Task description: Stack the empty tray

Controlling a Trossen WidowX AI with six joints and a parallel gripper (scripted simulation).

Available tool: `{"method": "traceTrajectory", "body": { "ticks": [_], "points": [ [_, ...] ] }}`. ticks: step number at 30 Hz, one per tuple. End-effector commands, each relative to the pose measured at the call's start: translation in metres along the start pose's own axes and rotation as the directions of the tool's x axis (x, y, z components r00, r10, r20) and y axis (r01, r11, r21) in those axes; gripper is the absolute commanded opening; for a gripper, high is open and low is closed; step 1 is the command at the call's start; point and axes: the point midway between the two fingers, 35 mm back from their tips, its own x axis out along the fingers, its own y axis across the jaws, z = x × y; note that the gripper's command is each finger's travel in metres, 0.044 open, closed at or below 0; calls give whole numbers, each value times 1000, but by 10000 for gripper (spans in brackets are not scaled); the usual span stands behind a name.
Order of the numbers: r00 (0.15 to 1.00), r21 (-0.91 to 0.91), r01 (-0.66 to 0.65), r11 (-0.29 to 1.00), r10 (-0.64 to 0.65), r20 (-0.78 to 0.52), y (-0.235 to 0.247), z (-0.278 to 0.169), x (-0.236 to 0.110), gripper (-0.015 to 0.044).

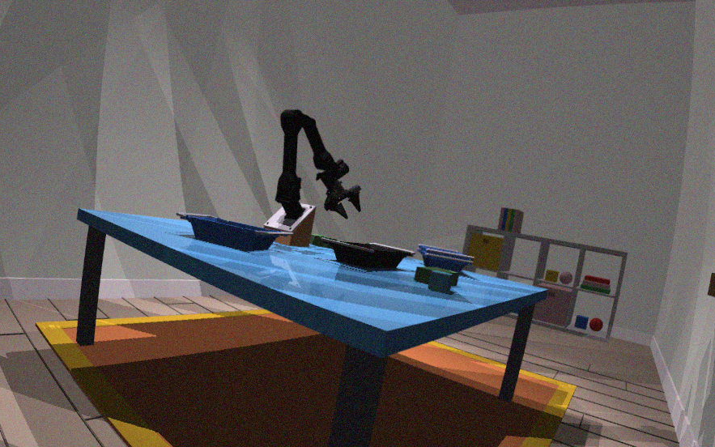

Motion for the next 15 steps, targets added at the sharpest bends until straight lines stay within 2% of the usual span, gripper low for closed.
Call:
{"method": "traceTrajectory", "body": {
  "ticks": [1,7,12,15],
  "points": [
    [1000,0,0,1000,0,0,0,0,0,374],
    [1000,0,0,1000,0,0,1,-2,-1,216],
    [1000,0,0,1000,0,-1,17,-26,-26,85],
    [1000,0,0,1000,0,-1,34,-45,-54,81]
  ]
}}
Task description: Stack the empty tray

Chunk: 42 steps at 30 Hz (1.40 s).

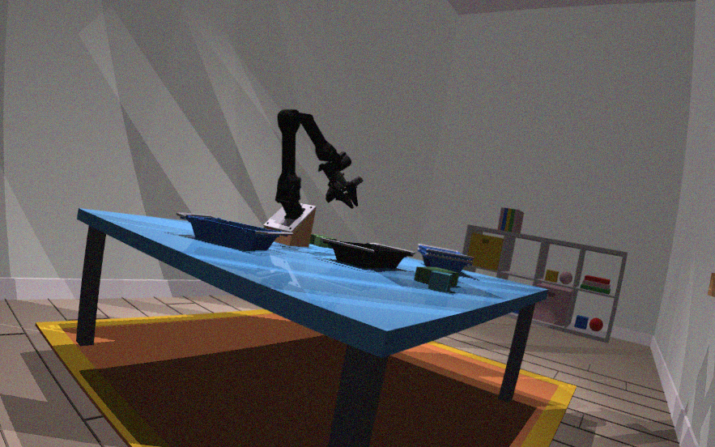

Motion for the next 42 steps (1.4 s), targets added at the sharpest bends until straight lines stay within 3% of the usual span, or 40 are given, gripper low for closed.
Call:
{"method": "traceTrajectory", "body": {
  "ticks": [1,5,9,16,31,42],
  "points": [
    [1000,16,-2,1000,3,-25,22,-27,-36,81],
    [1000,-52,2,999,-2,8,18,-16,-11,81],
    [995,-283,52,958,-25,96,52,-21,8,81],
    [958,-596,247,764,-102,267,114,-9,49,81],
    [860,-809,504,301,-255,441,186,42,108,81],
    [753,-844,521,-125,-399,524,223,108,152,81]
  ]
}}
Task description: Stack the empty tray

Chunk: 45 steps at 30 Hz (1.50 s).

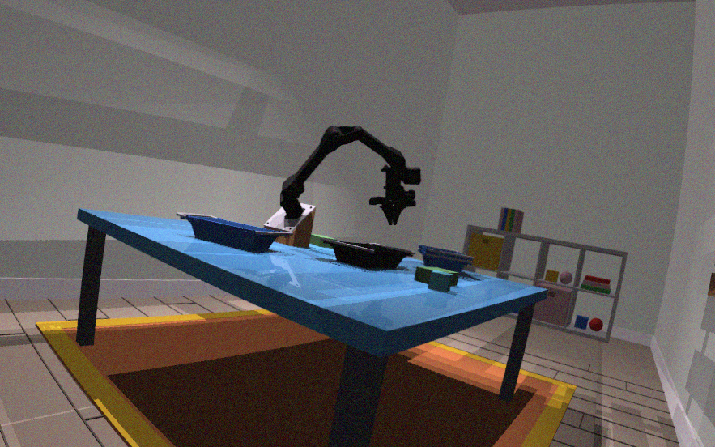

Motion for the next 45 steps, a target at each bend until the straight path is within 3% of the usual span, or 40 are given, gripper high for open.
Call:
{"method": "traceTrajectory", "body": {
  "ticks": [1,15,29,45],
  "points": [
    [990,-295,71,953,-103,-97,-22,49,42,81],
    [986,-349,73,934,-121,-117,-28,56,53,81],
    [986,-349,76,934,-123,-116,-35,49,110,81],
    [985,-349,76,934,-124,-116,-56,62,76,81]
  ]
}}
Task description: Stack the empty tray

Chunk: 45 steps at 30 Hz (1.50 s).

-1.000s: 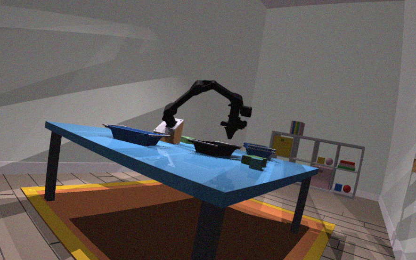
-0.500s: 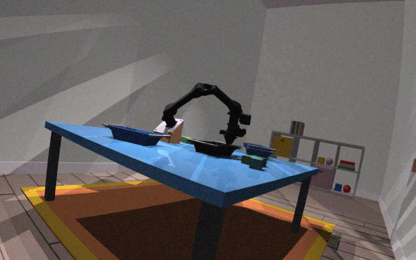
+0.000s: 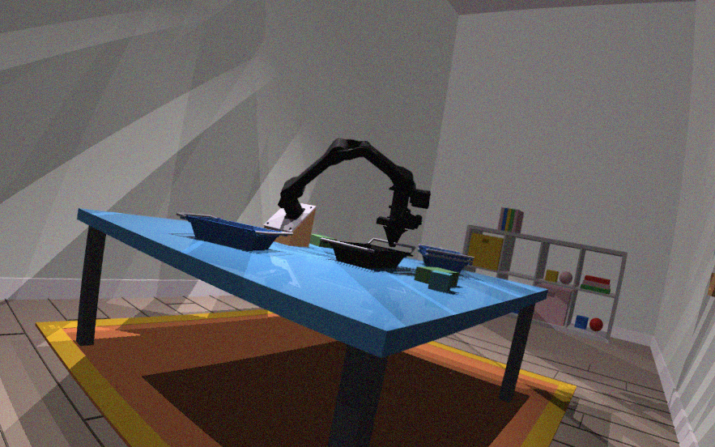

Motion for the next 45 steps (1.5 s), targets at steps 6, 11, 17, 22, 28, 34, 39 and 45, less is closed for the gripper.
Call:
{"method": "traceTrajectory", "body": {
  "ticks": [6,11,17,22,28,34,39,45],
  "points": [
    [1000,6,15,1000,-15,-6,-31,0,-5,81],
    [1000,5,17,1000,-17,-6,-48,0,0,81],
    [1000,5,18,1000,-18,-6,-64,-1,15,81],
    [1000,5,17,1000,-17,-6,-62,0,6,81],
    [1000,5,16,1000,-16,-6,-58,2,-27,81],
    [1000,-2,21,1000,-21,-5,-59,1,-22,81],
    [1000,-2,21,1000,-21,-5,-59,1,-22,81],
    [1000,-2,21,1000,-21,-5,-59,1,-22,81]
  ]
}}
